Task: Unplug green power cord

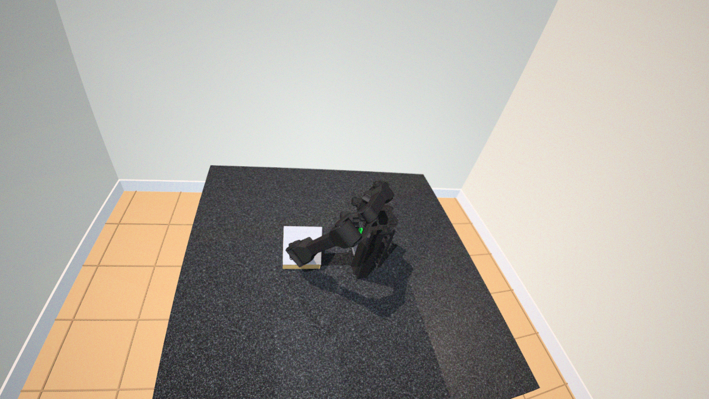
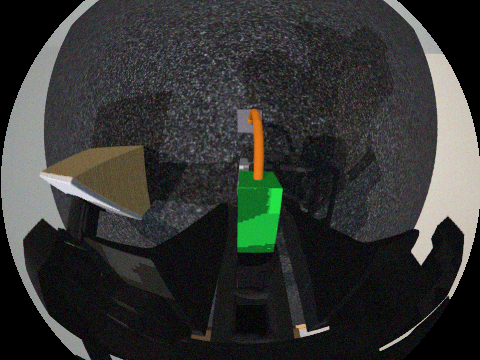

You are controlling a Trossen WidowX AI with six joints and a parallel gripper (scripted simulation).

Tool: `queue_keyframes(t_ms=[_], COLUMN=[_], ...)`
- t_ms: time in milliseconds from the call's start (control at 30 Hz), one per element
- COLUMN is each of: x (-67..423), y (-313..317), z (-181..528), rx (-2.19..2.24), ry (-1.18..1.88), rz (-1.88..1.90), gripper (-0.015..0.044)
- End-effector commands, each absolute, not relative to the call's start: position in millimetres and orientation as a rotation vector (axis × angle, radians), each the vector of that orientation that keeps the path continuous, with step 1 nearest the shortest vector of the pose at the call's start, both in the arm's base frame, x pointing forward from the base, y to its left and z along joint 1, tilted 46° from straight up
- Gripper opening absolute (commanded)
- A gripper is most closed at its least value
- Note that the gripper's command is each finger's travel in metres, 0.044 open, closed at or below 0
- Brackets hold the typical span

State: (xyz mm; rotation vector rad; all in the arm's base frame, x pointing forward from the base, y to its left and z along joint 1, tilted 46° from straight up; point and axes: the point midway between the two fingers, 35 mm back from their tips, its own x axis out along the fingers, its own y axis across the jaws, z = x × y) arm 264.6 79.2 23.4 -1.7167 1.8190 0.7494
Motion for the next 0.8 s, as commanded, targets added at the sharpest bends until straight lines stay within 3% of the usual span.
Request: queue_keyframes(t_ms=[0,67,400,767], x=[264.6,264.6,264.6,266.2], y=[79.2,79.2,79.4,90.4], z=[23.4,23.4,23.2,13.4], rx=[-1.717,-1.717,-1.717,-1.716], ry=[1.819,1.819,1.819,1.818], rz=[0.749,0.749,0.749,0.751], gripper=[0.0134,0.0081,0.0000,0.0000])
